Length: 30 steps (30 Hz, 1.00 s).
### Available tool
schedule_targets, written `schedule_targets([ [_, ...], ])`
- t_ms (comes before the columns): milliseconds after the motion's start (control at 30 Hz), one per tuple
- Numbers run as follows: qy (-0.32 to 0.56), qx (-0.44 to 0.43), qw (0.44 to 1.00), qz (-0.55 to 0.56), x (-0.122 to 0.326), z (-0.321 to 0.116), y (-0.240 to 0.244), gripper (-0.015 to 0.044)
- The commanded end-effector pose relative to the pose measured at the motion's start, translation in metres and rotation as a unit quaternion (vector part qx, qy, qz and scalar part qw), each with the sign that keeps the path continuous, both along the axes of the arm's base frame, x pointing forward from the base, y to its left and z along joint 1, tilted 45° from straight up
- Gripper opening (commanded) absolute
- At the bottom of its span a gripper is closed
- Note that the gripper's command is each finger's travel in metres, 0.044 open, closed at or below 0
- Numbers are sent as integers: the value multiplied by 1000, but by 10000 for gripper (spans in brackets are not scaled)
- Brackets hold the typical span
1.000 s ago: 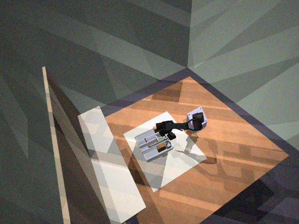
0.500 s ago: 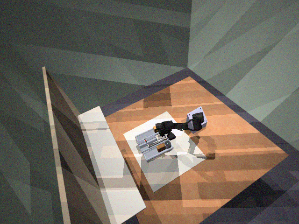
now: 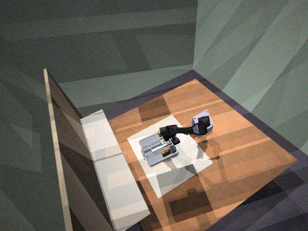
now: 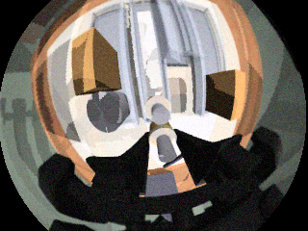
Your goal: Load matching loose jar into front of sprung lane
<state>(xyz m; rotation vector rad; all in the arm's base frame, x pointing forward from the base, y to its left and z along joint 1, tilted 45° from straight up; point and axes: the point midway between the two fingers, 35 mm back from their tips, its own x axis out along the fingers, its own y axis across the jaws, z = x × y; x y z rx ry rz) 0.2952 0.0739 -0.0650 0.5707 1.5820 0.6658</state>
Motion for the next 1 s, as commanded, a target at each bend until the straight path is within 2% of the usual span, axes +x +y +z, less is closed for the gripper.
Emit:
schedule_targets([
  [0,-12,2,1000,-2,10,2,1,0],
  [967,-13,2,1000,-2,22,4,1,0],
])
